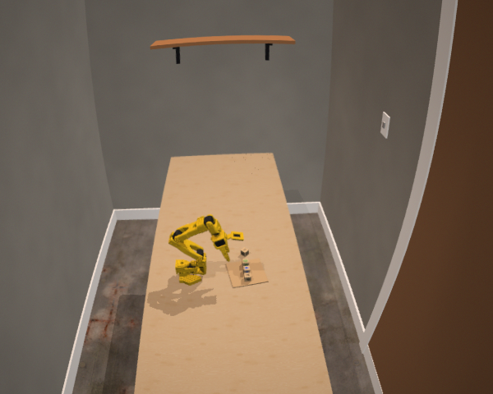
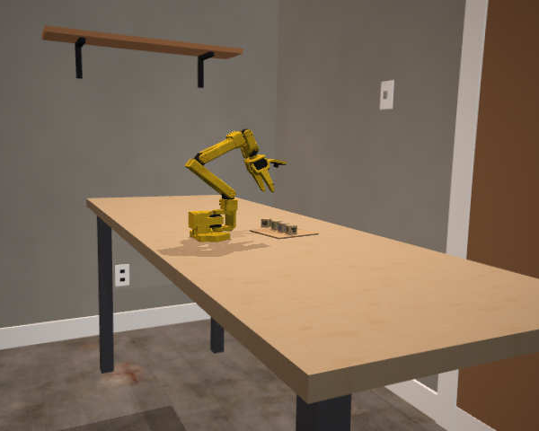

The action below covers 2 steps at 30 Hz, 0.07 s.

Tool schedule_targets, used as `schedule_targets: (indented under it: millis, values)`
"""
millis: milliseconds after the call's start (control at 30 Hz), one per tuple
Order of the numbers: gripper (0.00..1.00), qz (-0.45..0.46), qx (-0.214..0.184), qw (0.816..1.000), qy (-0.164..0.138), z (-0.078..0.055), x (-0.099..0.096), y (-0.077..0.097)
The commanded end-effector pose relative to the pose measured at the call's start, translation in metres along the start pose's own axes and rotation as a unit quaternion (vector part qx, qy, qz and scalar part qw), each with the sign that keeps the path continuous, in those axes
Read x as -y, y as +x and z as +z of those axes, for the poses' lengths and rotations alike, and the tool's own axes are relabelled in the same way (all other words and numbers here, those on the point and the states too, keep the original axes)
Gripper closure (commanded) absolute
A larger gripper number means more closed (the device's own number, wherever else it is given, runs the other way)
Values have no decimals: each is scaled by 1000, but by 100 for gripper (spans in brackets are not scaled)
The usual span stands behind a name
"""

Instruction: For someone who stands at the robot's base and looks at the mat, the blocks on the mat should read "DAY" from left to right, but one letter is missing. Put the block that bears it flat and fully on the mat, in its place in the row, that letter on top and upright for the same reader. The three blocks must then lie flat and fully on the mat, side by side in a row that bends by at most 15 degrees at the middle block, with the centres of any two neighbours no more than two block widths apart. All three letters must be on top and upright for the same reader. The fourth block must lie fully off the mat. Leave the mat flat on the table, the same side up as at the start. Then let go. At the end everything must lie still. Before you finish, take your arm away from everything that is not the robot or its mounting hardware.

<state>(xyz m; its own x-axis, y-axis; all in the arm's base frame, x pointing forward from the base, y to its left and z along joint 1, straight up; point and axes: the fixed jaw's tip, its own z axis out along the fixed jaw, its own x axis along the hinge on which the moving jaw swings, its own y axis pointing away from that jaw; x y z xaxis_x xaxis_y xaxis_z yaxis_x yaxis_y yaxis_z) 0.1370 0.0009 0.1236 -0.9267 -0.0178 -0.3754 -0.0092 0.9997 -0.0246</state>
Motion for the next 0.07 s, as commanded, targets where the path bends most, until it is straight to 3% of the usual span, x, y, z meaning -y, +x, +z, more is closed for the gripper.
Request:
schedule_targets:
  millis: [0, 33]
  values:
    - [67, 4, 16, 1000, 1, -4, 1, -4]
    - [67, 4, 16, 1000, 1, -4, 1, -4]
